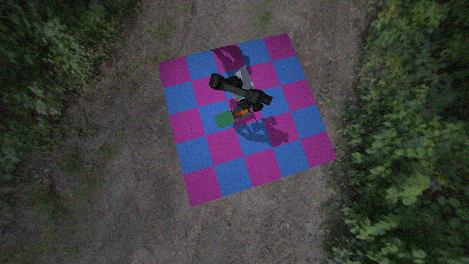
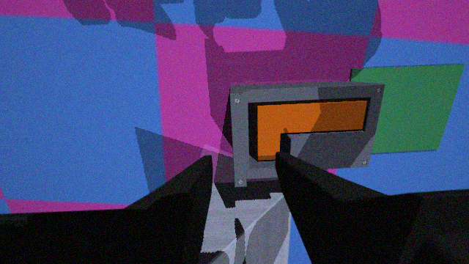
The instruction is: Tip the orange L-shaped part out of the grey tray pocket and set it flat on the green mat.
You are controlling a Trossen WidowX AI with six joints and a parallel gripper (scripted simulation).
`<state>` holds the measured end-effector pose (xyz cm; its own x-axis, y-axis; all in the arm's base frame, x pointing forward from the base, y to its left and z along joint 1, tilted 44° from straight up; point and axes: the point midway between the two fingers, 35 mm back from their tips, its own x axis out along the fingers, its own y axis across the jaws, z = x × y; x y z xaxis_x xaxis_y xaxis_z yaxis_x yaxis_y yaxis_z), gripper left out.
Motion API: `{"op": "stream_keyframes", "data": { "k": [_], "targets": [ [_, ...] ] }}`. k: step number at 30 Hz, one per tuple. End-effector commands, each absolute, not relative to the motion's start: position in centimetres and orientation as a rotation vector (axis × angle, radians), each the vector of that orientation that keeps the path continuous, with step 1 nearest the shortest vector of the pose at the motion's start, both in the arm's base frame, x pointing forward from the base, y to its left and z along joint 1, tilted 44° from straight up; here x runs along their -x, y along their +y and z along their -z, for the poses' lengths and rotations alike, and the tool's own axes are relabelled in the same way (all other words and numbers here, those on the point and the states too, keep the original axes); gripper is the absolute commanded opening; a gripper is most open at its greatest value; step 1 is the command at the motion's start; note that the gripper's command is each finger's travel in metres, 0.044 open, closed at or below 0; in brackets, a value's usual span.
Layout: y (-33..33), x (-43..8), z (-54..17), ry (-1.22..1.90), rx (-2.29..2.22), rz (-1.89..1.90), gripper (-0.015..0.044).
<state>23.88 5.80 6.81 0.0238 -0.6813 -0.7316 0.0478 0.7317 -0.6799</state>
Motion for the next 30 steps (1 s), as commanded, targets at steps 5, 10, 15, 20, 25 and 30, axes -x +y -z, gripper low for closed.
{"op": "stream_keyframes", "data": {
  "k": [5,10,15,20,25,30],
  "targets": [
    [4.0,-23.2,-5.0,1.488,0.563,0.630,0.0180],
    [0.4,-22.9,-1.5,1.487,0.565,0.634,0.0180],
    [0.2,-22.9,-1.3,1.486,0.565,0.634,0.0180],
    [-0.1,-22.9,-0.9,1.486,0.565,0.634,0.0180],
    [-0.7,-22.9,-0.3,1.486,0.565,0.634,0.0180],
    [-1.3,-22.9,0.3,1.486,0.566,0.634,0.0180]
  ]
}}
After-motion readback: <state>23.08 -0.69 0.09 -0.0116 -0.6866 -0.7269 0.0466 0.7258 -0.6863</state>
